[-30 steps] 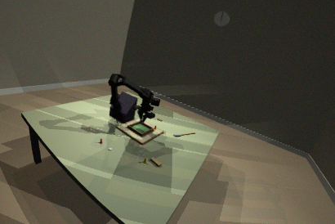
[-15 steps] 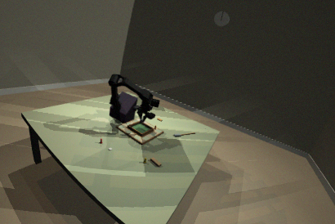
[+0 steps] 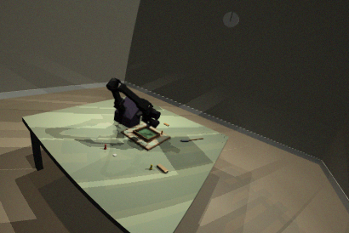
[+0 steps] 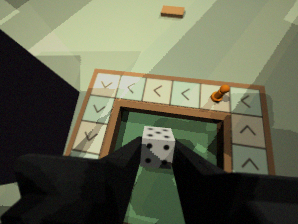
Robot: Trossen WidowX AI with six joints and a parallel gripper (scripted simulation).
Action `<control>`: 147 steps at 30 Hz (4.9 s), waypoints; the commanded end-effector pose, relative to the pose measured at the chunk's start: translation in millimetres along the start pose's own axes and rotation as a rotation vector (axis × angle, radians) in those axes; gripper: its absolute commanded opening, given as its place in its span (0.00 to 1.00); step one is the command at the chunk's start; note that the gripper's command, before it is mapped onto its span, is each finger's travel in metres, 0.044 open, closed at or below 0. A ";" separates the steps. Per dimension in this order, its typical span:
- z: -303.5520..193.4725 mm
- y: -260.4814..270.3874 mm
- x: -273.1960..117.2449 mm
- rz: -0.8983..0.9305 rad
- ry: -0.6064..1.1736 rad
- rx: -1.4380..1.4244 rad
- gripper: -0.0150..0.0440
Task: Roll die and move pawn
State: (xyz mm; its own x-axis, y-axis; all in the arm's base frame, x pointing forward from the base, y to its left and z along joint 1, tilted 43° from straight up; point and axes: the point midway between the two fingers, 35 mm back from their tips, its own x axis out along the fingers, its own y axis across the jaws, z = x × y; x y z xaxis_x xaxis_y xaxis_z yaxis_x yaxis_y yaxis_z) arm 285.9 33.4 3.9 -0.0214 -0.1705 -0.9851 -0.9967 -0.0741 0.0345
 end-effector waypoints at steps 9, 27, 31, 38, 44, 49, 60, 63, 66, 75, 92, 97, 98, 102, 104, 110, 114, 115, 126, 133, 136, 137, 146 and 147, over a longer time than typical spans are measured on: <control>-0.9 0.3 -2.6 -0.081 -0.275 -0.039 0.25; -5.7 -2.4 -45.2 -0.082 -0.275 -0.039 0.25; -5.9 -1.2 -43.5 -0.077 -0.271 -0.033 0.25; -5.9 -1.2 -43.5 -0.077 -0.271 -0.033 0.25; -5.9 -1.2 -43.5 -0.077 -0.271 -0.033 0.48; 1.1 0.1 -54.1 -0.079 -0.273 -0.035 0.70; 11.7 6.4 -43.0 0.006 0.091 0.005 1.00; 9.7 1.7 -29.2 -0.032 0.416 0.009 1.00; 11.5 -3.1 -27.2 -0.091 0.572 -0.002 1.00; 18.8 -5.9 -21.7 -0.085 0.497 0.115 0.87; 86.3 -78.6 45.8 -0.525 0.365 1.545 0.59; 87.8 -80.5 47.0 -0.529 0.362 1.559 0.59; 87.8 -80.5 47.0 -0.529 0.362 1.559 0.59; 87.8 -80.5 47.0 -0.529 0.362 1.559 0.59; 88.6 -82.0 47.4 -0.529 0.362 1.559 0.59; 88.6 -82.0 47.4 -0.529 0.362 1.559 0.59; 85.7 -84.0 54.3 -0.530 0.362 1.559 0.59; 82.7 -84.4 59.0 -0.530 0.362 1.559 0.59; 77.0 -85.7 67.9 -0.530 0.362 1.559 0.59; 70.8 -86.8 77.3 -0.530 0.362 1.559 0.59; 68.2 -87.2 81.2 -0.530 0.362 1.559 0.59; 67.3 -87.4 82.5 -0.531 0.362 1.559 0.59; 59.4 -88.1 93.9 -0.531 0.363 1.559 0.59; 59.0 -88.1 94.5 -0.531 0.363 1.559 0.59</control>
State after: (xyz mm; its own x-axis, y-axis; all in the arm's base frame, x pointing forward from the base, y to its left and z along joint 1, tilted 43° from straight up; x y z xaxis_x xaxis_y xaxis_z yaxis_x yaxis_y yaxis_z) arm 370.4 87.9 -96.5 0.1247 -0.6575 -0.7431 -0.0015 0.7488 -0.6628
